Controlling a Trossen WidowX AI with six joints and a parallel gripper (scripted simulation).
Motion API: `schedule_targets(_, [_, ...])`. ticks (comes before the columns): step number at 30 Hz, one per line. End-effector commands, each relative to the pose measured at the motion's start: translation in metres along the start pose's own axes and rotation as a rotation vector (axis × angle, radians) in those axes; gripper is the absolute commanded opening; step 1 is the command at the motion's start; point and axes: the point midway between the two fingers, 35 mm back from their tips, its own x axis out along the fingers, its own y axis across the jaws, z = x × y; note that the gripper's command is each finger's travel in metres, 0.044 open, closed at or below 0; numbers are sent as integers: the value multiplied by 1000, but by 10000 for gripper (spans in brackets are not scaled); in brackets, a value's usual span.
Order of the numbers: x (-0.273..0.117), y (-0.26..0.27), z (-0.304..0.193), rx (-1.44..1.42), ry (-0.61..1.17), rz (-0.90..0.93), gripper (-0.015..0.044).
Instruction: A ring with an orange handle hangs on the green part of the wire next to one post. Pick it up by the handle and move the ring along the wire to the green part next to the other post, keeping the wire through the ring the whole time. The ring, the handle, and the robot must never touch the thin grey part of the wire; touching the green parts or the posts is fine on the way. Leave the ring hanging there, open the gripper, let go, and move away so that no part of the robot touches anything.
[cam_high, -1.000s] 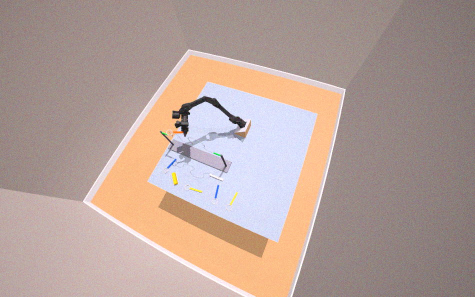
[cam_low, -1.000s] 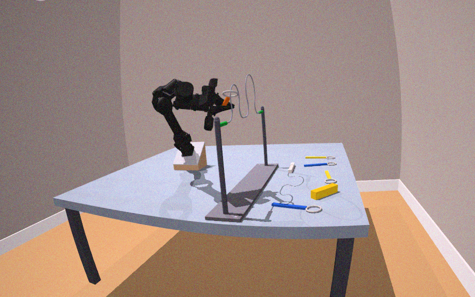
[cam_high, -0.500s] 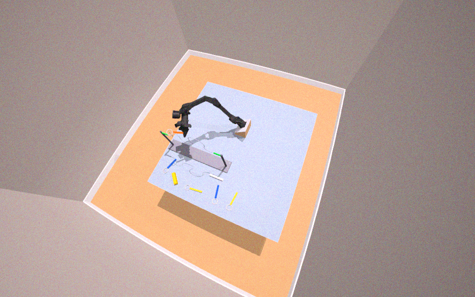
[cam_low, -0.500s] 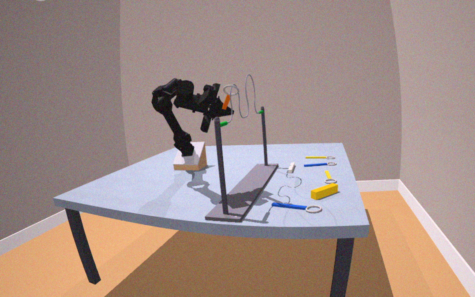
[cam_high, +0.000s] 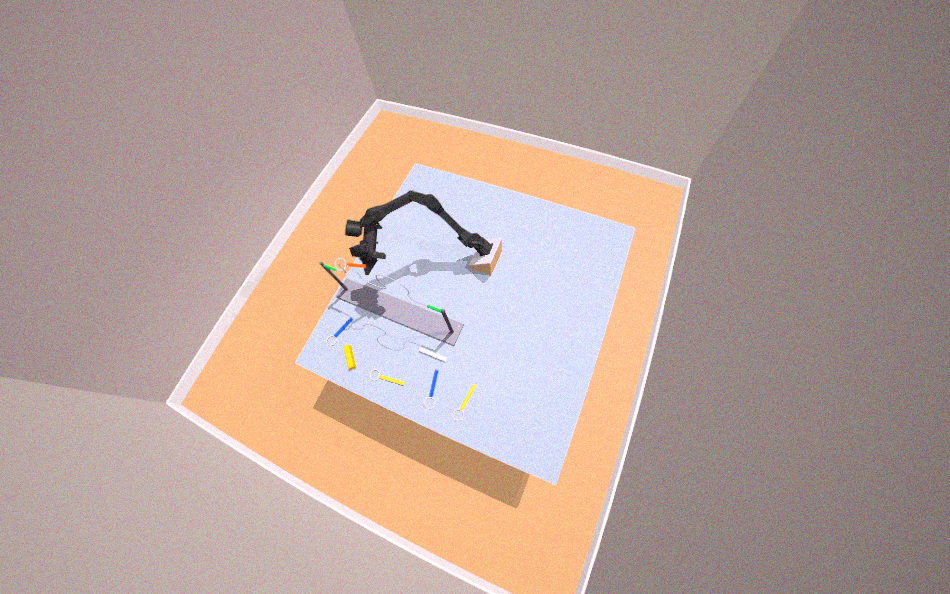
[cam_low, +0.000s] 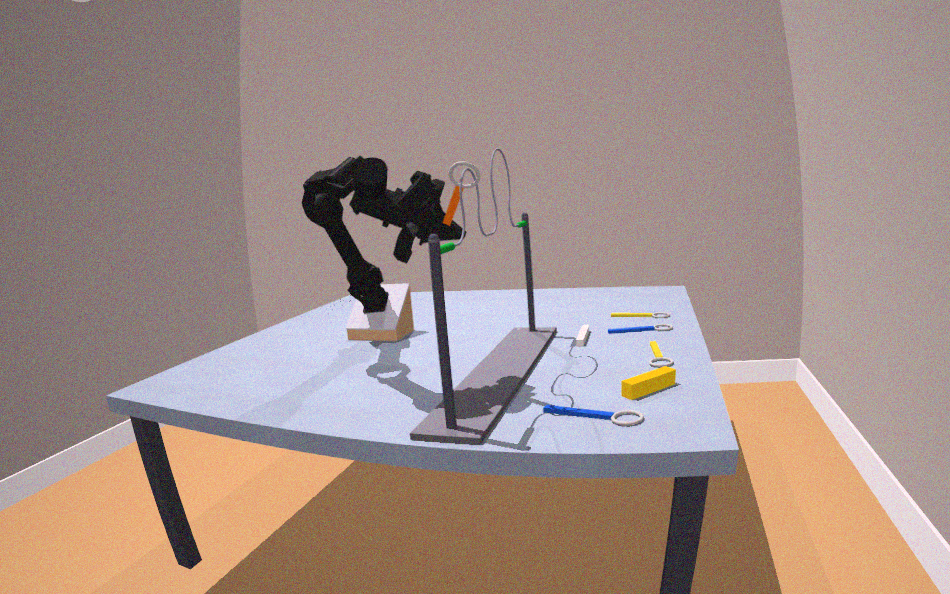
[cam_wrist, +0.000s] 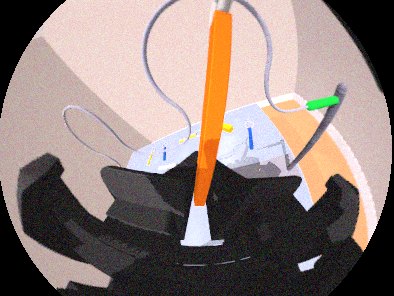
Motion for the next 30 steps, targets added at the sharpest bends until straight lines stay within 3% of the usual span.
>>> schedule_targets(1, [-2, -4, 2, -72, -8, -41, -150])
schedule_targets(30, [-7, -38, 14, -605, -36, -359, -150])
